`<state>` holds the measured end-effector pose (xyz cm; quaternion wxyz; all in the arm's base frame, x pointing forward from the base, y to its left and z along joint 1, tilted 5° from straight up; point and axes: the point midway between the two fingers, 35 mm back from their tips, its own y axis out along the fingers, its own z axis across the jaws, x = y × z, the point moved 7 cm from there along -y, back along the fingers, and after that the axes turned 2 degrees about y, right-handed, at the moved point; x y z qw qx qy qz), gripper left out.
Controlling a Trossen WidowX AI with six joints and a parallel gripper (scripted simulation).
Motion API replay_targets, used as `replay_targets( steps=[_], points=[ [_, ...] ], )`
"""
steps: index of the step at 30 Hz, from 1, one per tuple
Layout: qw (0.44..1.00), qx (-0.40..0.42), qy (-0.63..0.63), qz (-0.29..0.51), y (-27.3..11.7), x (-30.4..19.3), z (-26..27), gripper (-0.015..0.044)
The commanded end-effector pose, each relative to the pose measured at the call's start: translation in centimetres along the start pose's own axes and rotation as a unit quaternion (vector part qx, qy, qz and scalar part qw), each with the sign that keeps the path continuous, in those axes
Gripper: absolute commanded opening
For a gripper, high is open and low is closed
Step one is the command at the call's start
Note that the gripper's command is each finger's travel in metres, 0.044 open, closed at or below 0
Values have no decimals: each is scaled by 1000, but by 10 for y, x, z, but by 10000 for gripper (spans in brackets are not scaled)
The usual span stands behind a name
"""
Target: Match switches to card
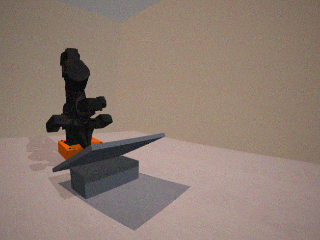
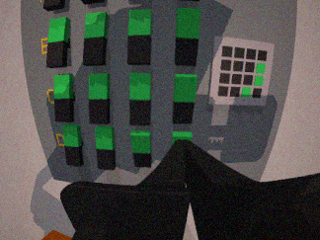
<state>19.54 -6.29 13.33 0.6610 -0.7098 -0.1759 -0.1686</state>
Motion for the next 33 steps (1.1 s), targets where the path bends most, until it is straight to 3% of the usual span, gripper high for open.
replay_targets(
  steps=[1, 33],
  points=[
    [1000, -1, 2, 2, 1, 0, 0, 0],
    [1000, -1, 2, 1, 5, 0, 0, 0]
  ],
)
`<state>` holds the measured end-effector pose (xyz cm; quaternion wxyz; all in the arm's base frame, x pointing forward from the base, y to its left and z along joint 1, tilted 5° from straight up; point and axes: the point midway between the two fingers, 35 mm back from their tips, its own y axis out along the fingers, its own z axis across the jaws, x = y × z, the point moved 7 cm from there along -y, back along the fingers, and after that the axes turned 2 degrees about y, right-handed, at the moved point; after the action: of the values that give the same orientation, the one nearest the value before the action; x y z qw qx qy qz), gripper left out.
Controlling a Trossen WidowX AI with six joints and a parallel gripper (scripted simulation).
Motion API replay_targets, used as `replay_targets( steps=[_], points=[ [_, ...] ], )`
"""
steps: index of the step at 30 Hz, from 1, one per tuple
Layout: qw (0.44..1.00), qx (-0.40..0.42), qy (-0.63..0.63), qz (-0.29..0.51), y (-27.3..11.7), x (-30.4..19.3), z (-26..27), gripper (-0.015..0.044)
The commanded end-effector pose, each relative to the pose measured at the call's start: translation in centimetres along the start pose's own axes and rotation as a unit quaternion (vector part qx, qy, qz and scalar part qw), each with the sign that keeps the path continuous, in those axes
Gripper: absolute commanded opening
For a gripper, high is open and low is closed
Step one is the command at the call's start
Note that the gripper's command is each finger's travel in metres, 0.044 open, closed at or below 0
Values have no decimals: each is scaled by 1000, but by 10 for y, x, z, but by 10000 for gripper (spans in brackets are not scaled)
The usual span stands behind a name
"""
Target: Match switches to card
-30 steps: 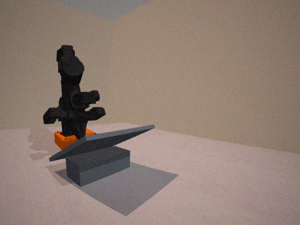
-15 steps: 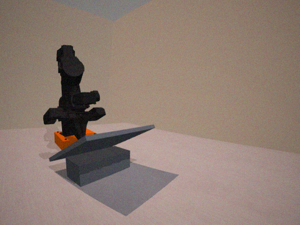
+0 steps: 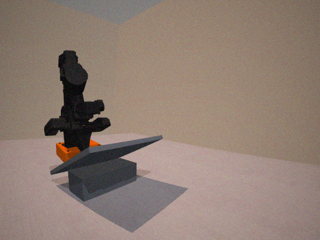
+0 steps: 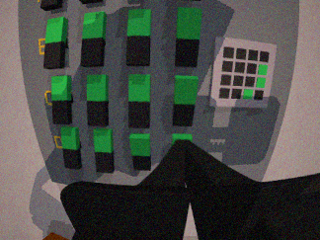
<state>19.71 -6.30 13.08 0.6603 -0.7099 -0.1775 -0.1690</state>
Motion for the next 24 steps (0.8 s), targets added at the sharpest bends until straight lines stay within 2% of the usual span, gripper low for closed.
replay_targets(
  steps=[1, 22, 24],
  points=[
    [1000, -1, 3, 3, 2, -1, 0, 0],
    [1000, -1, 3, 3, 5, -1, 0, 0],
    [1000, 0, 0, -1, -5, 1, -1, 0]
  ],
)
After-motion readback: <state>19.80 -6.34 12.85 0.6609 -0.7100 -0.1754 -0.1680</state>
